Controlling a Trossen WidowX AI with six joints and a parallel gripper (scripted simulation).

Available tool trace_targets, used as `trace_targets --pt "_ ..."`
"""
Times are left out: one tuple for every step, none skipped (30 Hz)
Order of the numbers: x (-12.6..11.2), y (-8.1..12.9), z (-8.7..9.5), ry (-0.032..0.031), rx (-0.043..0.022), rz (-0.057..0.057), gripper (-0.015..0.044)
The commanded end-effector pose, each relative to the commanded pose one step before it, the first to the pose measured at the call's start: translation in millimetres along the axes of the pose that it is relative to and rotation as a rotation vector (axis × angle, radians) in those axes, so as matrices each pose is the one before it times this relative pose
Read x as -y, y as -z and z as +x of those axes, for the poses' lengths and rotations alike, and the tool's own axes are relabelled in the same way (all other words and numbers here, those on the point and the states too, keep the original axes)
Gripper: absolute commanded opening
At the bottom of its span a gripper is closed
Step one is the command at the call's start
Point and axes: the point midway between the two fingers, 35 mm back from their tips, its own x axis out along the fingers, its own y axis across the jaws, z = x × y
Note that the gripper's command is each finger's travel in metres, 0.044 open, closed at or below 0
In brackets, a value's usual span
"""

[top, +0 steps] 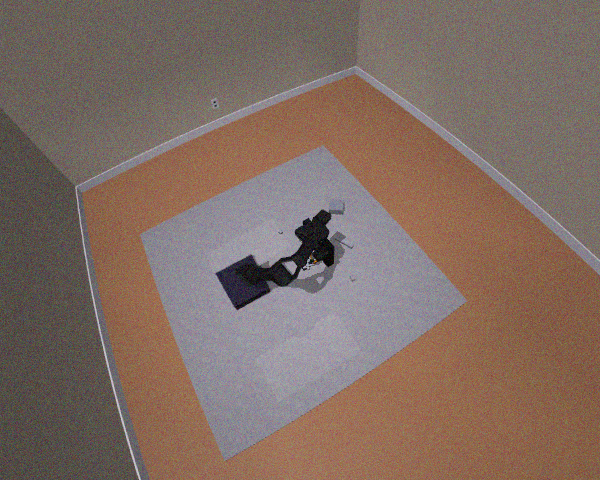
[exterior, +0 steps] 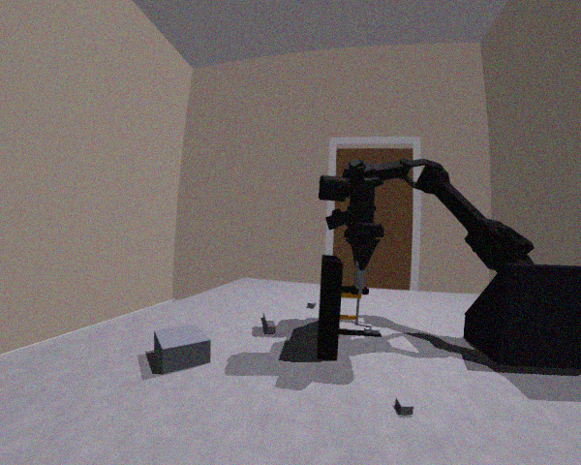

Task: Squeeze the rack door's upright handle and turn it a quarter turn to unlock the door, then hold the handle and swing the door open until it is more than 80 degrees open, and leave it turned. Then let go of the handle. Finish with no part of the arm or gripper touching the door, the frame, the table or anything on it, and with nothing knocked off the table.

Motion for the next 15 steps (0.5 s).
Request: trace_targets --pt "-0.25 -0.27 6.28 0.00321 0.00264 -0.0043 0.0298" --pt "0.04 0.08 1.63 0.00015 -0.00001 0.0 0.0298" --pt "0.04 0.09 1.63 0.00016 -0.00001 0.0 0.0298" --pt "0.05 0.1 1.63 0.00017 -0.00001 0.0 0.0298" --pt "0.05 0.11 1.62 0.00018 -0.00002 0.0 0.0298" --pt "0.05 0.12 1.62 0.00019 -0.00002 0.0 0.0298" --pt "0.05 0.13 1.62 0.0002 -0.00003 0.0 0.0298" --pt "0.05 0.14 1.62 0.00021 -0.00003 0.0 0.0298" --pt "0.06 0.15 1.61 0.00023 -0.00004 0.0 0.0298" --pt "0.06 0.16 1.61 0.00024 -0.00004 0.0 0.0298" --pt "0.06 0.17 1.61 0.00025 -0.00004 0.0 0.0298" --pt "0.06 0.18 1.61 0.00026 -0.00005 0.0 0.0298" --pt "0.07 0.19 1.61 0.00027 -0.00005 0.0 0.0298" --pt "0.07 0.2 1.6 0.00028 -0.00006 0.0 0.0298" --pt "0.06 0.17 1.3 0.00024 -0.00005 0.0 0.0298"
